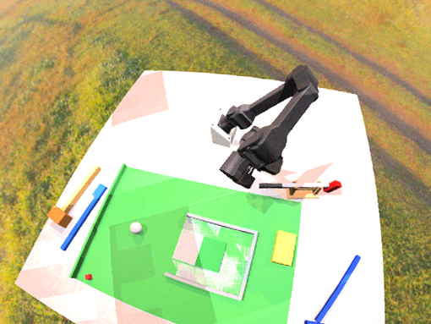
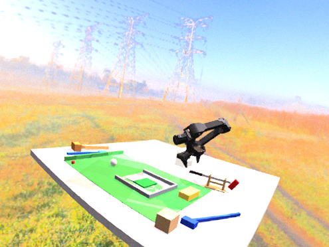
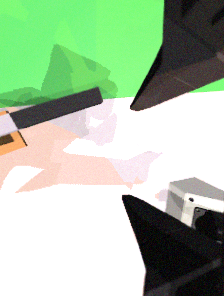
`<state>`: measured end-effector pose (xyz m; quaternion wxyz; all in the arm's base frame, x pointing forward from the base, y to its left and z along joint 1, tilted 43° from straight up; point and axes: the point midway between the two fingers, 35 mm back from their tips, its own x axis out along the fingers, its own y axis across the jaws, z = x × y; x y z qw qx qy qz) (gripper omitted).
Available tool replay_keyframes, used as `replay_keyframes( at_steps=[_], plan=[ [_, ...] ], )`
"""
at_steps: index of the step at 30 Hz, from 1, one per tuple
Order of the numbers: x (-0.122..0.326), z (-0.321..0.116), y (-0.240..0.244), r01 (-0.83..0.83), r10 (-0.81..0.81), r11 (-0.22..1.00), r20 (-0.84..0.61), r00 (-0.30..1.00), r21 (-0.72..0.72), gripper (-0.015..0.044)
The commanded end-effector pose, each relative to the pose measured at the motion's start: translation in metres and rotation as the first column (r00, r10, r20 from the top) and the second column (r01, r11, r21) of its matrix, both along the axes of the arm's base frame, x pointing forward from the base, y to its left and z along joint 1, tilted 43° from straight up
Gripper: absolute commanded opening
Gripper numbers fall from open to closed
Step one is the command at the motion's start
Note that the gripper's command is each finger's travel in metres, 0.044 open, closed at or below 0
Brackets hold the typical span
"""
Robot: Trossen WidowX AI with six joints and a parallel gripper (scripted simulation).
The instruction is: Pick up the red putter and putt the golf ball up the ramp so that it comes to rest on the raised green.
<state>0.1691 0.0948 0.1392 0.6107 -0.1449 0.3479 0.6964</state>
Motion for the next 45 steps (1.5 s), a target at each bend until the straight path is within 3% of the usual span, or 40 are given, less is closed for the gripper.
replay_keyframes(
  at_steps=[1,20,28,45],
  plan=[
    [0.048,0.024,0.011,-0.187,-0.033,0.888,0.463,0.886,0.421,0.044],
    [0.048,0.023,0.011,-0.19,-0.031,0.887,0.465,0.885,0.42,0.044],
    [0.047,0.018,0.032,-0.257,0.046,0.887,0.478,0.877,0.384,0.044],
    [0.044,0.01,0.058,-0.259,0.048,0.887,0.479,0.876,0.383,0.044]
  ],
)
